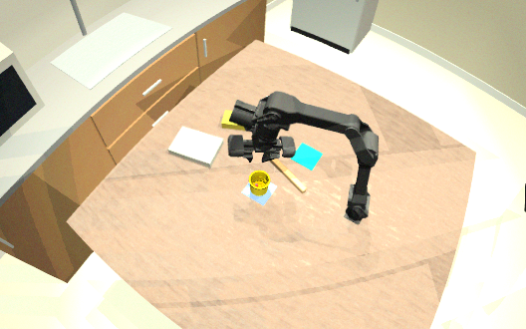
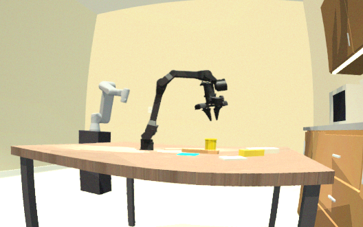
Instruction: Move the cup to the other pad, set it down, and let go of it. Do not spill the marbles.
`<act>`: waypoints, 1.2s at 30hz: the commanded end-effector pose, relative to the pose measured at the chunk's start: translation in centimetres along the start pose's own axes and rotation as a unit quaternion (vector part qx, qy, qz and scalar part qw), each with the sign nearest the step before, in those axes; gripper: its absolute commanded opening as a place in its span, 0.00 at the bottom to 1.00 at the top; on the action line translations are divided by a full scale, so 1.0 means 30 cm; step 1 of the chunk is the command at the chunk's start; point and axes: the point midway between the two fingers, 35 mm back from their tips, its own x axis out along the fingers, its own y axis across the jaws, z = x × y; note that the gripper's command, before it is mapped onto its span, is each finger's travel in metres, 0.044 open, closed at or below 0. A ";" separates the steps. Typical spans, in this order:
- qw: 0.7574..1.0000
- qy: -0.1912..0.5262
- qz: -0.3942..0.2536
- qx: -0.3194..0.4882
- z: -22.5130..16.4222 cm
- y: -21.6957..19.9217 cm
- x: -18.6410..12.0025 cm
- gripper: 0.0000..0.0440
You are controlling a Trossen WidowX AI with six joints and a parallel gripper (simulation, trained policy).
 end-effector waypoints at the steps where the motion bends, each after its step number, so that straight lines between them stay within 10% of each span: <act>1: 0.999 0.010 -0.042 0.008 -0.007 -0.027 0.047 0.40; 36: 0.979 0.027 -0.200 0.038 -0.033 -0.175 0.380 0.48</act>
